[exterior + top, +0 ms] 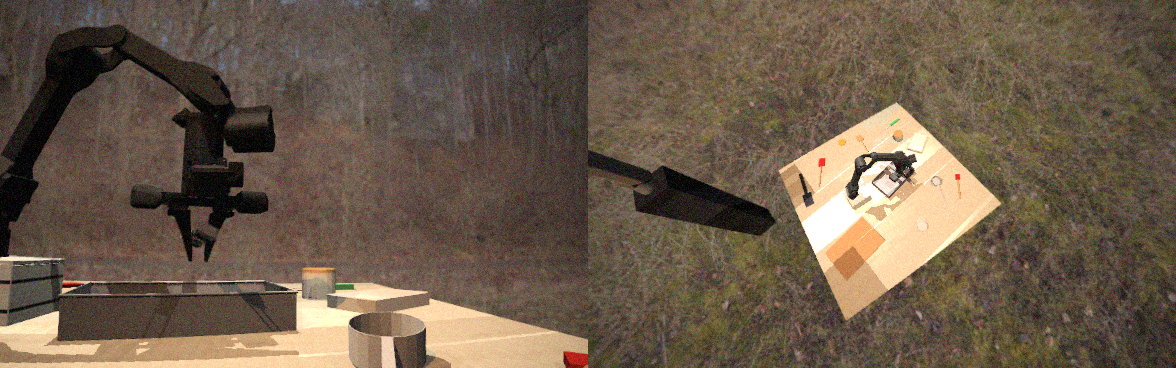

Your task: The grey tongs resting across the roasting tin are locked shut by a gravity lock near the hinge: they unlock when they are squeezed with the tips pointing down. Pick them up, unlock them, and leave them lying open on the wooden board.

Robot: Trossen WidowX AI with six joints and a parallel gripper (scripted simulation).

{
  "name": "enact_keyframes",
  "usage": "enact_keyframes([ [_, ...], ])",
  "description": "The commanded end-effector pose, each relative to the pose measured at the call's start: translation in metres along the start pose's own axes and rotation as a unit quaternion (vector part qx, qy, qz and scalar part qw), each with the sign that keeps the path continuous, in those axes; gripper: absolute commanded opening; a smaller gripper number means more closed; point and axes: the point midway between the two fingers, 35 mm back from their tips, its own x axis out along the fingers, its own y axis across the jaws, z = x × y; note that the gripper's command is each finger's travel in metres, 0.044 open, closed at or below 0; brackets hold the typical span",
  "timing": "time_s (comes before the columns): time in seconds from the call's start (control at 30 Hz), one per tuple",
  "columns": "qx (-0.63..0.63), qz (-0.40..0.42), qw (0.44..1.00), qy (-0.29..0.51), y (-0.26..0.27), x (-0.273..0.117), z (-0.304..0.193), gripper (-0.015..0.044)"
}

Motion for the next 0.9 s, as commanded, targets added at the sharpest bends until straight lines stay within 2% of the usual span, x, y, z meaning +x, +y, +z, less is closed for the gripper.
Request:
enact_keyframes([
  [0.0, 0.001, 0.000, 1.000, 0.000, -0.001, 0.000, 0.001, -0.0150],
  [0.33, 0.053, 0.001, 0.999, -0.004, -0.026, -0.009, 0.045, -0.0150],
  [0.87, 0.168, -0.001, 0.986, -0.008, -0.096, -0.028, 0.120, -0.0150],
])
